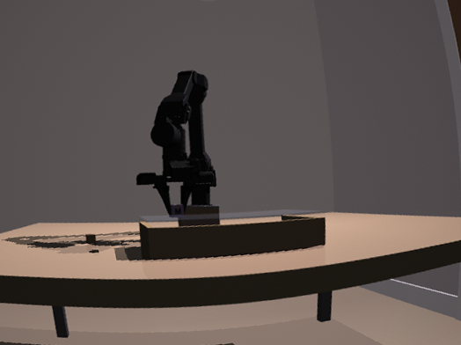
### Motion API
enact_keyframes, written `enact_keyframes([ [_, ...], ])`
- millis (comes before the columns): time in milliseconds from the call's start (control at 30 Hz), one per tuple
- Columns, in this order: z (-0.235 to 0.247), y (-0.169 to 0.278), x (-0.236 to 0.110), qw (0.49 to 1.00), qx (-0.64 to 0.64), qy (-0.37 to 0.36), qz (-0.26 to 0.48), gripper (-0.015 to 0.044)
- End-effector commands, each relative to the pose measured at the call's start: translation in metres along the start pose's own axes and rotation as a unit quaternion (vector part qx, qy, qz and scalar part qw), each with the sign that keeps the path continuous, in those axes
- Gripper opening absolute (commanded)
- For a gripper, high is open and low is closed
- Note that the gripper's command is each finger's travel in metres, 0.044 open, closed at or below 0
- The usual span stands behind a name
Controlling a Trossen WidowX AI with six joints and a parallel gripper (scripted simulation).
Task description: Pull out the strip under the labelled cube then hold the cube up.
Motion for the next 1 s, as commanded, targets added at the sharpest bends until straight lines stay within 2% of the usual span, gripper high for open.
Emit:
enact_keyframes([
  [0,0.001,0.002,-0.021,1.000,0.002,0.000,-0.004,0.0000],
  [100,0.001,0.003,-0.032,1.000,0.001,0.000,-0.004,0.0000],
  [967,0.001,0.003,-0.032,1.000,0.001,0.000,-0.004,0.0000],
])
Point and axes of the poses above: the point midway between the two fingers, 35 mm back from their tips, its own x axis out along the fingers, its own z axis across the jaws, y = z × x, the point moved 10 cm from there along -x, back along the fingers
